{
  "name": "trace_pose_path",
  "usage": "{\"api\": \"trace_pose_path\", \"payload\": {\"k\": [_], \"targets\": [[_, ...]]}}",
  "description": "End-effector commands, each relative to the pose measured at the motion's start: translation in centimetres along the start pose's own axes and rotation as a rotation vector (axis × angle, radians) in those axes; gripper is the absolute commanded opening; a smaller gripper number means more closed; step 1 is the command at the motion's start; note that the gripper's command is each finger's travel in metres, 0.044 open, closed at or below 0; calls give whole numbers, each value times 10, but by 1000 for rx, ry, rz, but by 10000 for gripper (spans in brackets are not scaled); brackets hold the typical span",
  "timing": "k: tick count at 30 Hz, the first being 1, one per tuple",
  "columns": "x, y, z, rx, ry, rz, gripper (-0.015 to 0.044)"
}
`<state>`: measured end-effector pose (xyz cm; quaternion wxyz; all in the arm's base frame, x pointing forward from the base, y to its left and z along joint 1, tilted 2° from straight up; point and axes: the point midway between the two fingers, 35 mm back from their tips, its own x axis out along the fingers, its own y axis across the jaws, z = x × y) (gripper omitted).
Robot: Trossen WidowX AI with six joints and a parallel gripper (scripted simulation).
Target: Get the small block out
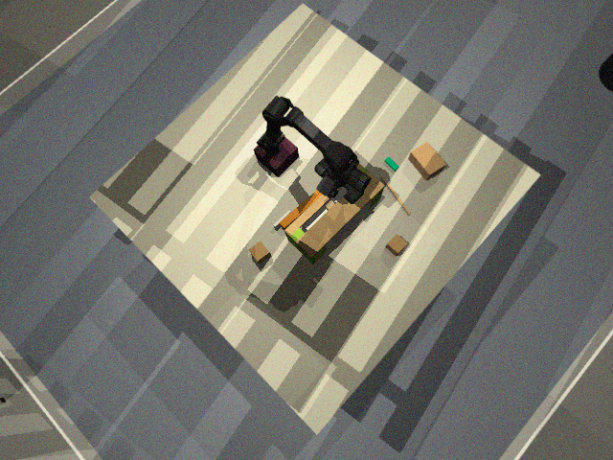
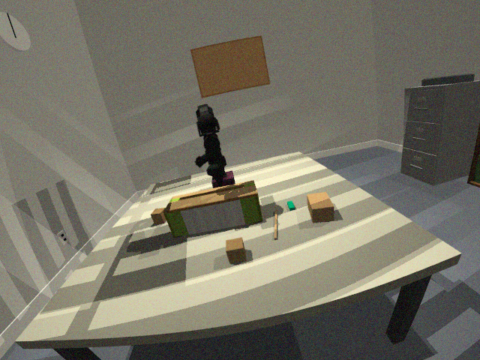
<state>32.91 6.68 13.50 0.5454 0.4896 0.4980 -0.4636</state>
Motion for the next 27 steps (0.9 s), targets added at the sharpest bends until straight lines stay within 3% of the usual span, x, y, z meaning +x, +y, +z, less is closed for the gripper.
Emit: {"api": "trace_pose_path", "payload": {"k": [1, 4, 14, 27], "targets": [[0, 0, 0, 3, 0, 1, 400], [1, -2, 7, 1, 20, -11, 400], [5, -38, 98, 0, 340, -5, 400], [14, -38, 99, 0, 346, -2, 400]]}}
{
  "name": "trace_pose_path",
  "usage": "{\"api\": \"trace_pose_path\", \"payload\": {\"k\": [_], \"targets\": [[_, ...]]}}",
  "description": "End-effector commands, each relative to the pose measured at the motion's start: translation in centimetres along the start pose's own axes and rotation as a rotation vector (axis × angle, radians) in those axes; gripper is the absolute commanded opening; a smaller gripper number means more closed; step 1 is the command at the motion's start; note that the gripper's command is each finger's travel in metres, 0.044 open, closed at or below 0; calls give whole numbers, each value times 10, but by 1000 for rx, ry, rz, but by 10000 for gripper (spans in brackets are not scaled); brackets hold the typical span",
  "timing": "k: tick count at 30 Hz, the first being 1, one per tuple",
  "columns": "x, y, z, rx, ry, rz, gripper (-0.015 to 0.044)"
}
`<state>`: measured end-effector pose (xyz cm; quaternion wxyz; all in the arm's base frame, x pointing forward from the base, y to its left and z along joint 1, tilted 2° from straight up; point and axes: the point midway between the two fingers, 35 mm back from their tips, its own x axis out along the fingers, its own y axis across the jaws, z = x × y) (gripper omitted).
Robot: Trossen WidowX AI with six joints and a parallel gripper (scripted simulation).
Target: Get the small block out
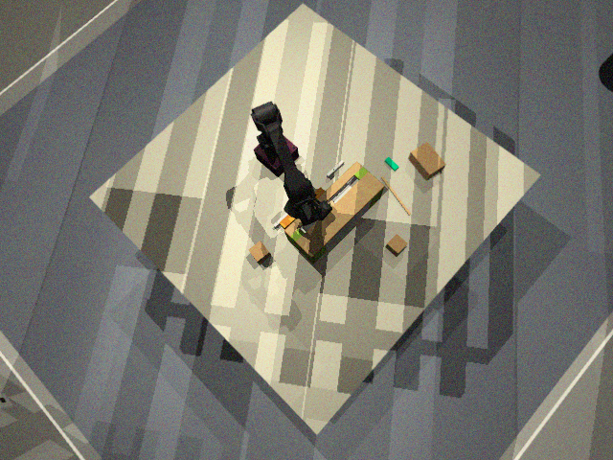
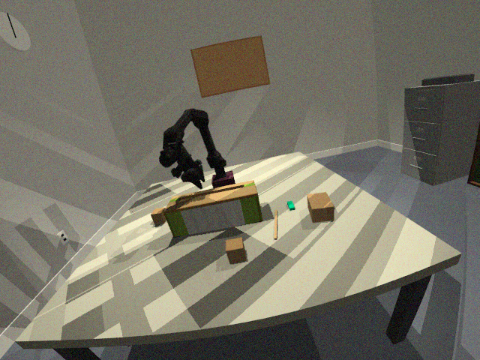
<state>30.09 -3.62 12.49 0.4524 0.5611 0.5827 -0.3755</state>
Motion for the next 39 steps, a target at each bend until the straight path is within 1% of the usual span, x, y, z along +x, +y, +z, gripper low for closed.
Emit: {"api": "trace_pose_path", "payload": {"k": [1, 39], "targets": [[6, 0, 1, -3, 6, -1, 400], [65, -1, 21, -3, 7, -1, 400]]}}
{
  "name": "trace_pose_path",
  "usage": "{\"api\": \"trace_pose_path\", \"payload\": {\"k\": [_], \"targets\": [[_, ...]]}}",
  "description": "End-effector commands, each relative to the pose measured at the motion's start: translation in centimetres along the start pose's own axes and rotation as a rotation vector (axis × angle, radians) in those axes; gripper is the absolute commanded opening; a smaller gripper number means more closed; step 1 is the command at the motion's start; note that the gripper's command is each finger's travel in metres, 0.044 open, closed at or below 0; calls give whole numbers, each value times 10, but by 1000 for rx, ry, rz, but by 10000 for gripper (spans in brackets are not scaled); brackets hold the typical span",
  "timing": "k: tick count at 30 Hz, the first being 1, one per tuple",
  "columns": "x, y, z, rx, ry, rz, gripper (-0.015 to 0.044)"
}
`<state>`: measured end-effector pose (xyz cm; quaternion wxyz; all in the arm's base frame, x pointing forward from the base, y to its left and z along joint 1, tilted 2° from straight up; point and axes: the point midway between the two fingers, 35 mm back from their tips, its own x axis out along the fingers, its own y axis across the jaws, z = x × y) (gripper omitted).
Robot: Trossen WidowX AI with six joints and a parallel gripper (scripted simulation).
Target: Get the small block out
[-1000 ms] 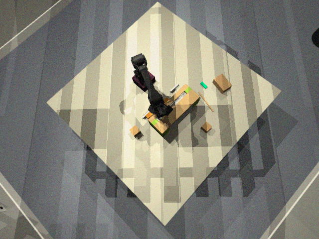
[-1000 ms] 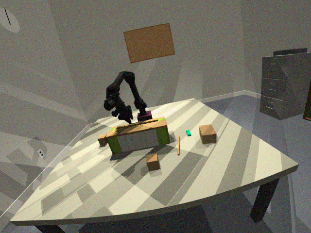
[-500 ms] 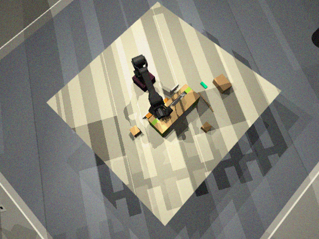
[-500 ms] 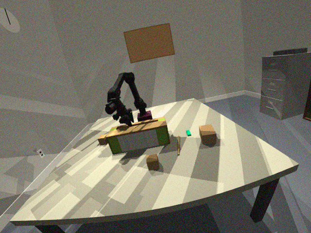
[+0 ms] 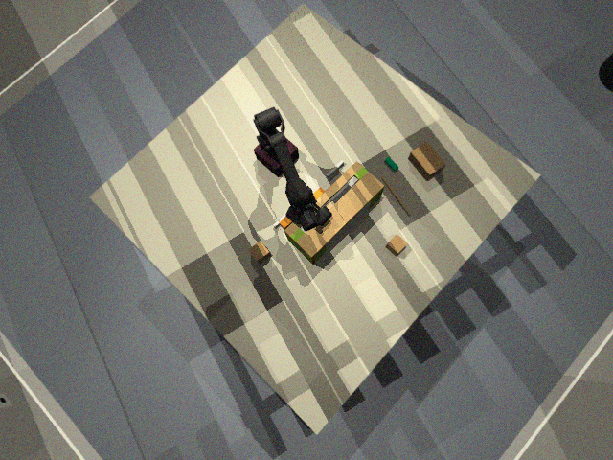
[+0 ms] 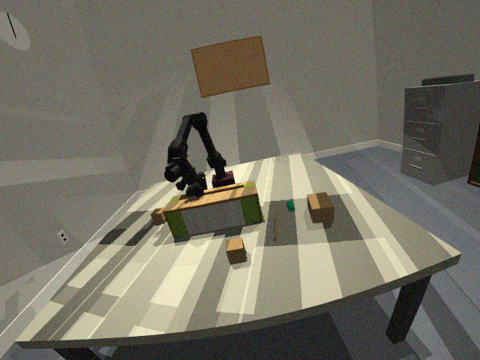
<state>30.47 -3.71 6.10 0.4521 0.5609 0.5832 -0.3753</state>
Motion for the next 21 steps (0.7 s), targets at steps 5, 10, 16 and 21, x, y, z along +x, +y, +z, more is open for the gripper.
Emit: {"api": "trace_pose_path", "payload": {"k": [5, 10, 16, 21], "targets": [[1, 0, -2, 0, 0, 0, 400], [7, 0, -16, 1, 2, -1, 400], [13, 0, -33, 1, 4, -1, 400], [17, 0, -45, 1, 6, -1, 400]]}}
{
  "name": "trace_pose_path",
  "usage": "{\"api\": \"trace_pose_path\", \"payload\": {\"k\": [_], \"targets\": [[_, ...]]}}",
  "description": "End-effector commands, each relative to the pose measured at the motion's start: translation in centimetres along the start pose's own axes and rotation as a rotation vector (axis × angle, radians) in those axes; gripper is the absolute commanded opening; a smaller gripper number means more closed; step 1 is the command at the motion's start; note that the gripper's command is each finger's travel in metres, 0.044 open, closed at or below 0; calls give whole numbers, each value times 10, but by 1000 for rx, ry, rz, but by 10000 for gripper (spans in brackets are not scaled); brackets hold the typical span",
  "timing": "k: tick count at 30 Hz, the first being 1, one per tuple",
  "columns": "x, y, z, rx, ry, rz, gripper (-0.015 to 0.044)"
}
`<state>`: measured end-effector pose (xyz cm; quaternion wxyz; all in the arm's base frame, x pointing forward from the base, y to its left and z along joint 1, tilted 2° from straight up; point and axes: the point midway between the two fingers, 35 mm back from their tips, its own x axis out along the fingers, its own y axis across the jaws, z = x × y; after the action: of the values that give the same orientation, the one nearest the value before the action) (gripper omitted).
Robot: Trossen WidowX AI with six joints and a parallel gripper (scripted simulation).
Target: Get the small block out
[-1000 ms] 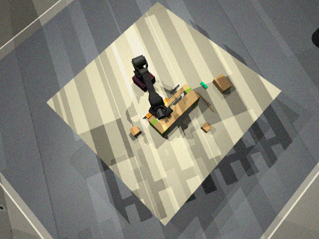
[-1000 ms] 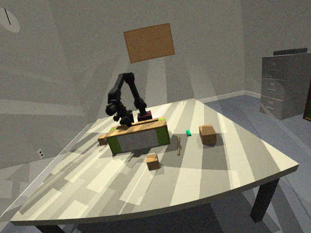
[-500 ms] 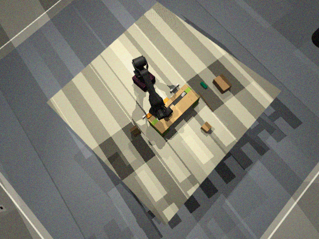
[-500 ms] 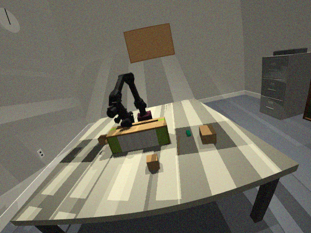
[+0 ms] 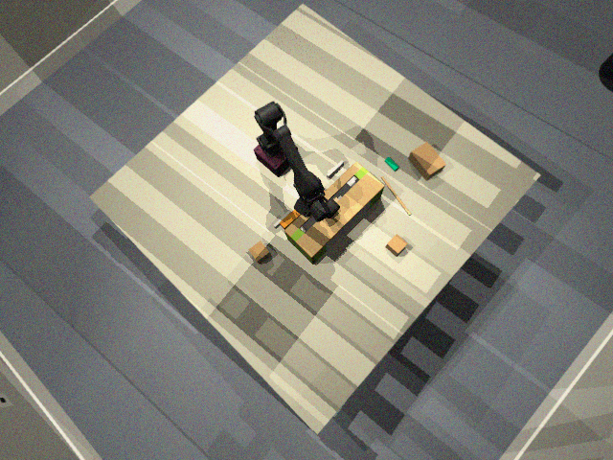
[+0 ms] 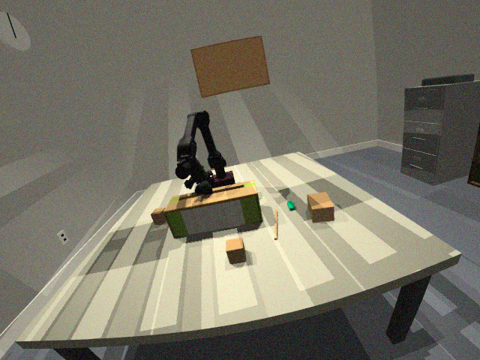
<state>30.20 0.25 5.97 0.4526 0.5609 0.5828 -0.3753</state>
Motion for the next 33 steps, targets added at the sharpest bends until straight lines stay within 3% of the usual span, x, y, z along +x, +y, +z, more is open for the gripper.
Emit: {"api": "trace_pose_path", "payload": {"k": [1, 33], "targets": [[4, -1, -11, 1, 7, -2, 400], [32, -1, -96, 2, 17, -2, 400]]}}
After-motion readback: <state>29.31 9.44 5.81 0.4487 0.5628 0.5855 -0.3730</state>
